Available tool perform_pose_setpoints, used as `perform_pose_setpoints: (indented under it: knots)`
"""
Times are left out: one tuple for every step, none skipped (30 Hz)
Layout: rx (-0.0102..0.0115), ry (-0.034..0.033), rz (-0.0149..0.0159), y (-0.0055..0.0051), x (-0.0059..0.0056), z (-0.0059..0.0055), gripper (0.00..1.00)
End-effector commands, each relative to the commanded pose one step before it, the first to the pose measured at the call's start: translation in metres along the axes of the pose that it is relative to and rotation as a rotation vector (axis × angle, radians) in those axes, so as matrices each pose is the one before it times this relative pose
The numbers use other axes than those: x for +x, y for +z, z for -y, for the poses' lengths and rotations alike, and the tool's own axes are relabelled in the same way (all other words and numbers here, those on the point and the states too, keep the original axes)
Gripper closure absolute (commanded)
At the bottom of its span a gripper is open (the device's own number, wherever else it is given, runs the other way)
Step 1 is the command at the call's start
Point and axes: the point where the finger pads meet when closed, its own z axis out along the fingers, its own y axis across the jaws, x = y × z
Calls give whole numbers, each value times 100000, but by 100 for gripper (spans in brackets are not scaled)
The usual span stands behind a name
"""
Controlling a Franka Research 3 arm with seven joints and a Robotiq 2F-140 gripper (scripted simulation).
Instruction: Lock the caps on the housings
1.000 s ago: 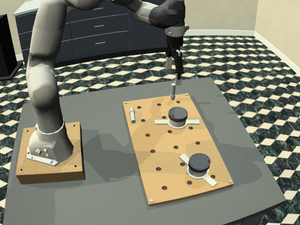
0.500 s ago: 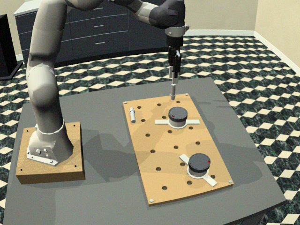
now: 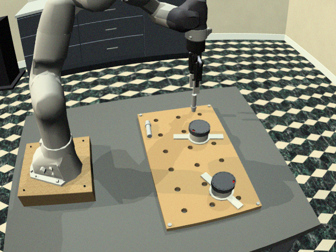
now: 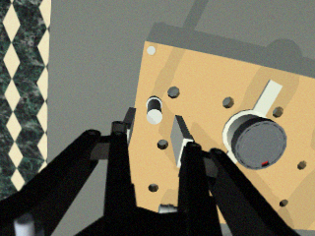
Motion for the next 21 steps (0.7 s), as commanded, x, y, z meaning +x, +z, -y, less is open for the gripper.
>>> perform_pose_setpoints:
  knots:
    - [-284,196,-146,138,0,-75,64]
    - [0,0,0,0,0,0,64]
    - [0,0,0,0,0,0,64]
    - [0,0,0,0,0,0,64]
    - [0,0,0,0,0,0,64]
    - [0,0,0,0,0,0,64]
    - [0,0,0,0,0,0,64]
    - [0,0,0,1,0,0,64]
    - [0,0,0,2,0,0,64]
    - [0,0,0,4,0,0,64]
    - [0,0,0,6,0,0,64]
    - [0,0,0,9,0,0,64]
    - [0,0,0,0,0,0,64]
    - [0,0,0,0,0,0,64]
    - [0,0,0,12,0,0,64]
    - [0,0,0,16,0,0,64]
    - [0,0,0,20,0,0,64]
    - [0,0,0,24,0,0,64]
    - [0,0,0,29,0,0,64]
    - [0,0,0,33,0,0,64]
    - [0,0,0,38,0,0,64]
